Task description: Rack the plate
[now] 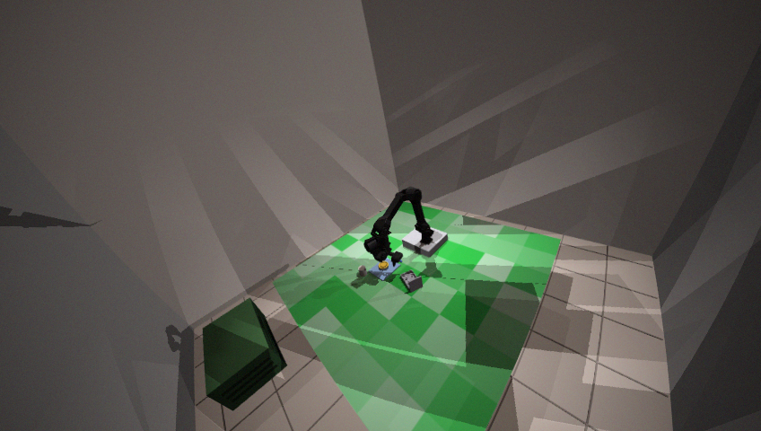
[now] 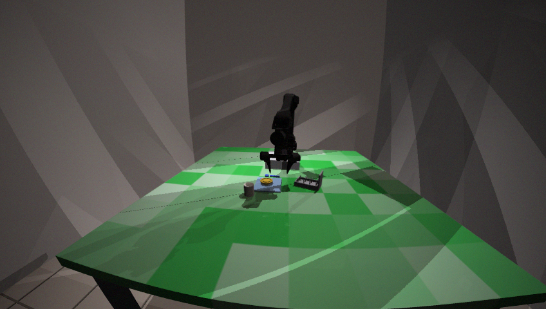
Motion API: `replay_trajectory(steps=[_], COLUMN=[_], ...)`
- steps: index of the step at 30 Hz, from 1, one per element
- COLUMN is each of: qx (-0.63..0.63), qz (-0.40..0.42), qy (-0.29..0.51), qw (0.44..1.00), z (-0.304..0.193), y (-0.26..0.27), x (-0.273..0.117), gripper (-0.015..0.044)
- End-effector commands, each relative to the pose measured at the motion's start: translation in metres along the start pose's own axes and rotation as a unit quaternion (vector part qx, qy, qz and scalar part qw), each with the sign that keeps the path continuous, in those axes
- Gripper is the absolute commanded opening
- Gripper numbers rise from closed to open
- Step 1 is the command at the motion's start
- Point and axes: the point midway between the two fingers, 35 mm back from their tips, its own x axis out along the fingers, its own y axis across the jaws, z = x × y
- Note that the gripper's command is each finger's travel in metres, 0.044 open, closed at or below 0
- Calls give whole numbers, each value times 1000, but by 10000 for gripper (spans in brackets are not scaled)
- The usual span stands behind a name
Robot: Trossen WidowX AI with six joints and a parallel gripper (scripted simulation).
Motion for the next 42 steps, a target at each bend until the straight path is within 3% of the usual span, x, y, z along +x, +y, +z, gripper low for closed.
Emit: replay_trajectory(steps=[1, 6, 42], qx=[58, 116, 116], qz=[11, 22, 23], qy=[4, 10, 10], qw=[998, 993, 993], z=[-8, -23, -22], y=[-31, -62, -58], x=[0, 1, 54], gripper=[400, 400, 400])
